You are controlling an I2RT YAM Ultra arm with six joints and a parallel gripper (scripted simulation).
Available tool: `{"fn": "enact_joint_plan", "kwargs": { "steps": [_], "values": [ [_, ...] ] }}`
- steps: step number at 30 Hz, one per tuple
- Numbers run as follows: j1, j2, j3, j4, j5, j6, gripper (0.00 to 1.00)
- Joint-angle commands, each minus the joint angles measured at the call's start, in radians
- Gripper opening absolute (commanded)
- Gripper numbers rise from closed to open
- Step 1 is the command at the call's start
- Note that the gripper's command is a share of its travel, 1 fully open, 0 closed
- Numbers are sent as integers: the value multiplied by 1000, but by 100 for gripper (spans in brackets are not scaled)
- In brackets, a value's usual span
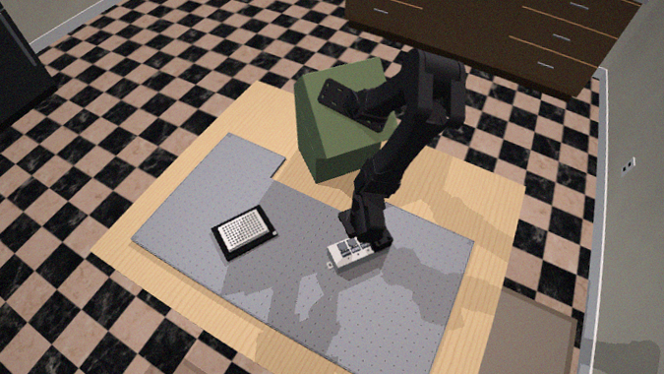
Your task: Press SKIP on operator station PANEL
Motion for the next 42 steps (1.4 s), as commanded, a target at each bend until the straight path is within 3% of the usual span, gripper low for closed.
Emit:
{"fn": "enact_joint_plan", "kwargs": {
  "steps": [1, 17, 22, 24, 30, 42],
  "values": [
    [-10, -9, 21, 8, 5, 7, 0],
    [-10, -9, 21, 8, 5, 7, 0],
    [-66, -117, 27, -115, -35, -46, 0],
    [-66, -117, 27, -115, -35, -46, 0],
    [-138, -221, 48, -255, -78, -103, 0],
    [-135, -205, 38, -267, -79, -108, 0]
  ]
}}
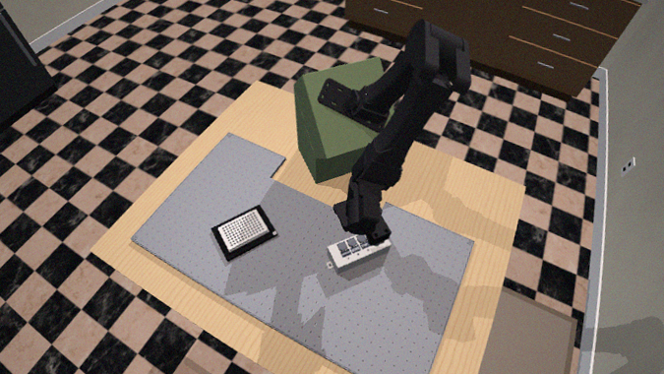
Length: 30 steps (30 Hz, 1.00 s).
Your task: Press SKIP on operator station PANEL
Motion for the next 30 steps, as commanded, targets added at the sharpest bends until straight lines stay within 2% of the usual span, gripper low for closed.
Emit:
{"fn": "enact_joint_plan", "kwargs": {
  "steps": [1, 13, 14, 16, 30],
  "values": [
    [-6, -4, 9, -10, -10, -8, 0],
    [-6, -4, 9, -10, -10, -8, 0],
    [-13, 19, 28, -8, -14, -12, 0],
    [-13, 19, 28, -8, -14, -12, 0],
    [33, 100, -10, 104, 15, 24, 0]
  ]
}}
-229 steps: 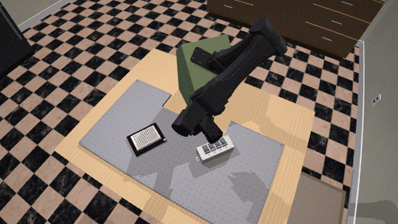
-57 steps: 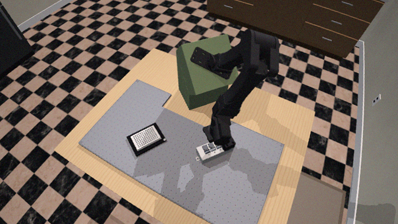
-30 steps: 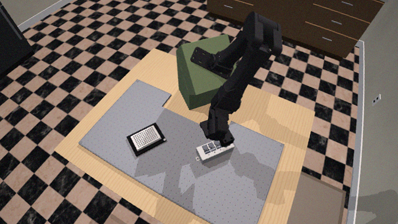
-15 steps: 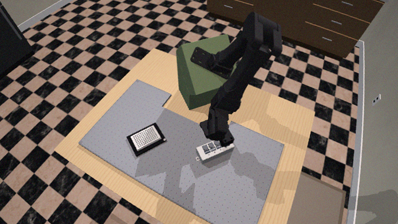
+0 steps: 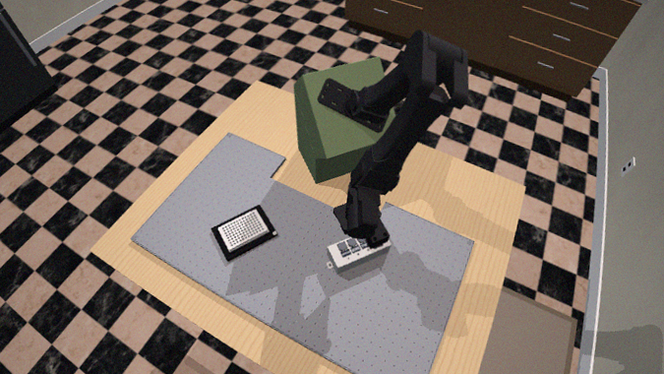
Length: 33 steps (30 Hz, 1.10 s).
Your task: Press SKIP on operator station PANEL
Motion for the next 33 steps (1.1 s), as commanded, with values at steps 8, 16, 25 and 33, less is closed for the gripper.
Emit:
{"fn": "enact_joint_plan", "kwargs": {
  "steps": [8, 16, 25, 33],
  "values": [
    [20, 52, -17, 78, 17, 23, 0],
    [33, 103, -10, 133, 27, 37, 0],
    [49, 148, 11, 179, 35, 48, 0],
    [58, 196, 28, 228, 43, 59, 0]
  ]
}}
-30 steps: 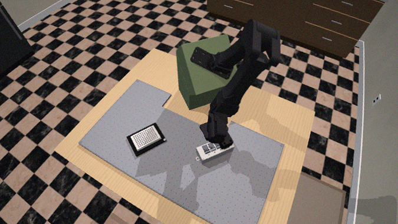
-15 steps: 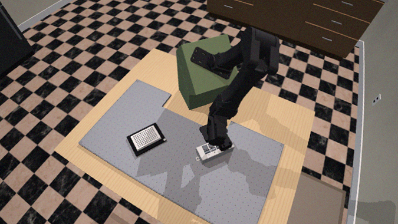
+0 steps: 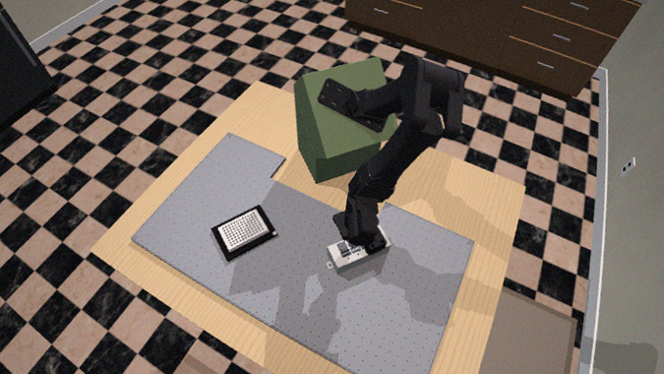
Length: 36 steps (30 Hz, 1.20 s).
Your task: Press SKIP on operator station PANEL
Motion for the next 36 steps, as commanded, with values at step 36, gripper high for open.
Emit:
{"fn": "enact_joint_plan", "kwargs": {
  "steps": [36],
  "values": [
    [17, 77, 40, 97, 19, 26, 0]
  ]
}}
